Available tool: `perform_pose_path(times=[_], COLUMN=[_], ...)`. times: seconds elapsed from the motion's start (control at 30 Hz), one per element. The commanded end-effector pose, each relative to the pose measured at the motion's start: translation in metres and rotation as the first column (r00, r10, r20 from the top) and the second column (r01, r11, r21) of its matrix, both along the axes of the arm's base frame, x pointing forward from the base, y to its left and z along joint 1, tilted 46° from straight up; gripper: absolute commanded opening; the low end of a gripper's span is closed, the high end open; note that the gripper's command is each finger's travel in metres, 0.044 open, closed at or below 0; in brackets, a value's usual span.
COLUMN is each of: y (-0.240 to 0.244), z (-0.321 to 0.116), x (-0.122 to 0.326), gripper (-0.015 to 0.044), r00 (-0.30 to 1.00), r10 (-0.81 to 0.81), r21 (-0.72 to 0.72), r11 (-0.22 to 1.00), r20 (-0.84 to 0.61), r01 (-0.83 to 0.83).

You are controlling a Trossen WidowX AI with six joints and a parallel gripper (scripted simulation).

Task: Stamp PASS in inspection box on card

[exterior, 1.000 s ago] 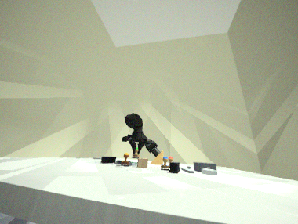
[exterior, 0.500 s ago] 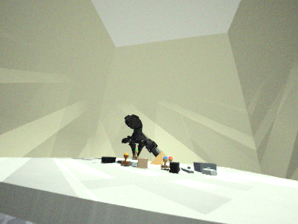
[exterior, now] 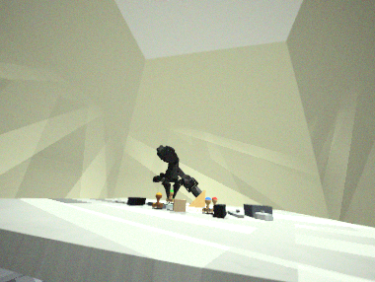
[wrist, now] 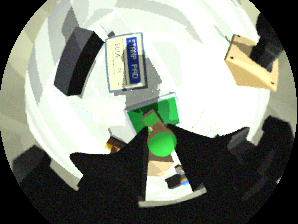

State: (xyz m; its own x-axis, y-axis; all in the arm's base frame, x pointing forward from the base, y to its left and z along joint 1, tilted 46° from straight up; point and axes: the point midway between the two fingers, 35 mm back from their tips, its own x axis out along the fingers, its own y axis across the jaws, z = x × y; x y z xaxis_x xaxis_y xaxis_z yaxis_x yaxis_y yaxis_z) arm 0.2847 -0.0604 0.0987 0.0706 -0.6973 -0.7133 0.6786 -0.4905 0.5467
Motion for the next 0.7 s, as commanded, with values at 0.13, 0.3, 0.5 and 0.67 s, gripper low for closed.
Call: perform_pose_path(times=[0.13, 0.3, 0.5, 0.67], y=[-0.0024, -0.0031, -0.004, -0.0047], z=[-0.0026, -0.0032, -0.0041, -0.0047], x=[-0.0015, -0.0014, -0.0014, -0.0013], gripper=[0.0, 0.0, 0.0, 0.0], r00=[1.0, 1.0, 1.0, 1.0], r10=[0.004, 0.0, 0.0, 0.0], r21=[-0.005, -0.004, -0.004, -0.004], r11=[1.0, 1.0, 1.0, 1.0], r20=[-0.006, -0.001, 0.0, 0.0], r01=[-0.004, 0.0, 0.0, 0.0])
